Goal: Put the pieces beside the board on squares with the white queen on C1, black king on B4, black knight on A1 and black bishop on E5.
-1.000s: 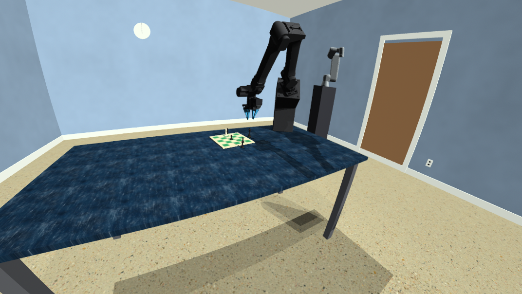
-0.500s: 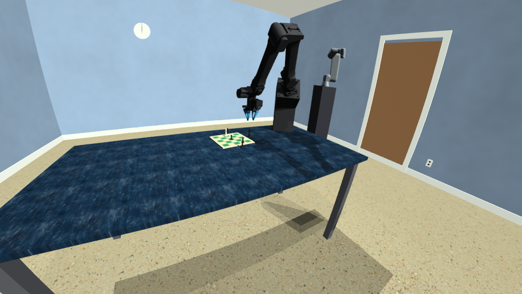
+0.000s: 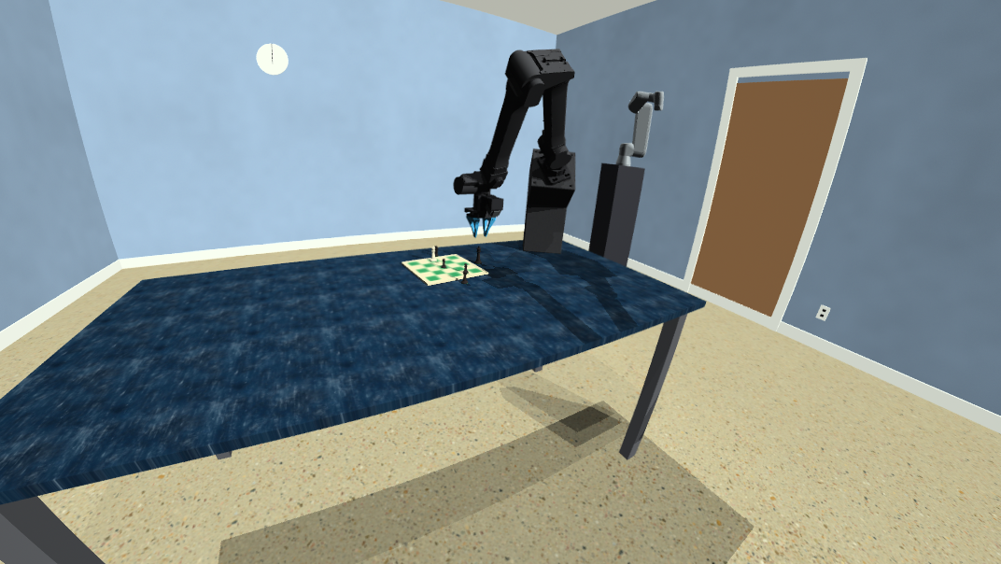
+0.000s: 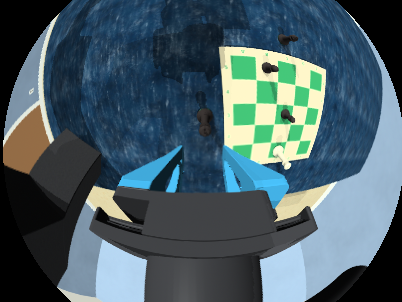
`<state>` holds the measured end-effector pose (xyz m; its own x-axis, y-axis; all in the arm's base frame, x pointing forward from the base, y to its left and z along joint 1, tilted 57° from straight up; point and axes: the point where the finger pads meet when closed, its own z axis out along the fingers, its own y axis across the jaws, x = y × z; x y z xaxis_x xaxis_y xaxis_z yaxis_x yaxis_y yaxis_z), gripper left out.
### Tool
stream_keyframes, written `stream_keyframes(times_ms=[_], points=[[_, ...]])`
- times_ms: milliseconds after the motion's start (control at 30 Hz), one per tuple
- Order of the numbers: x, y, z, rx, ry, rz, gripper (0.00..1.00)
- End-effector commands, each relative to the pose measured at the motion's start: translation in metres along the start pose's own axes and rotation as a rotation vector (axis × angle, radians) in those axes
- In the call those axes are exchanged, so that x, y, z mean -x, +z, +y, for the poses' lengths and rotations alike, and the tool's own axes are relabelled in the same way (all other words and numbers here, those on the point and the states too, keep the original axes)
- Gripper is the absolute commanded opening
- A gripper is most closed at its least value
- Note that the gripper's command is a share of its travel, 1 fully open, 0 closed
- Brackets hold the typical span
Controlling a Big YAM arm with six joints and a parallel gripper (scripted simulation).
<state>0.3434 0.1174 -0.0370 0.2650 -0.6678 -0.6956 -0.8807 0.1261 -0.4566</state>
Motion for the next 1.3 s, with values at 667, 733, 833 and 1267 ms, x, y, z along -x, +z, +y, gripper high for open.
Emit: stream_keyframes(times_ms=[667,733,833,1267], points=[[0.0,0.027,-0.002,-0.003,0.019,-0.006,0.4],[-0.002,0.026,-0.003,-0.008,0.023,-0.003,0.4],[0.0,0.027,-0.003,-0.006,0.018,-0.006,0.4],[0.0,0.027,-0.003,-0.006,0.019,-0.006,0.4]])
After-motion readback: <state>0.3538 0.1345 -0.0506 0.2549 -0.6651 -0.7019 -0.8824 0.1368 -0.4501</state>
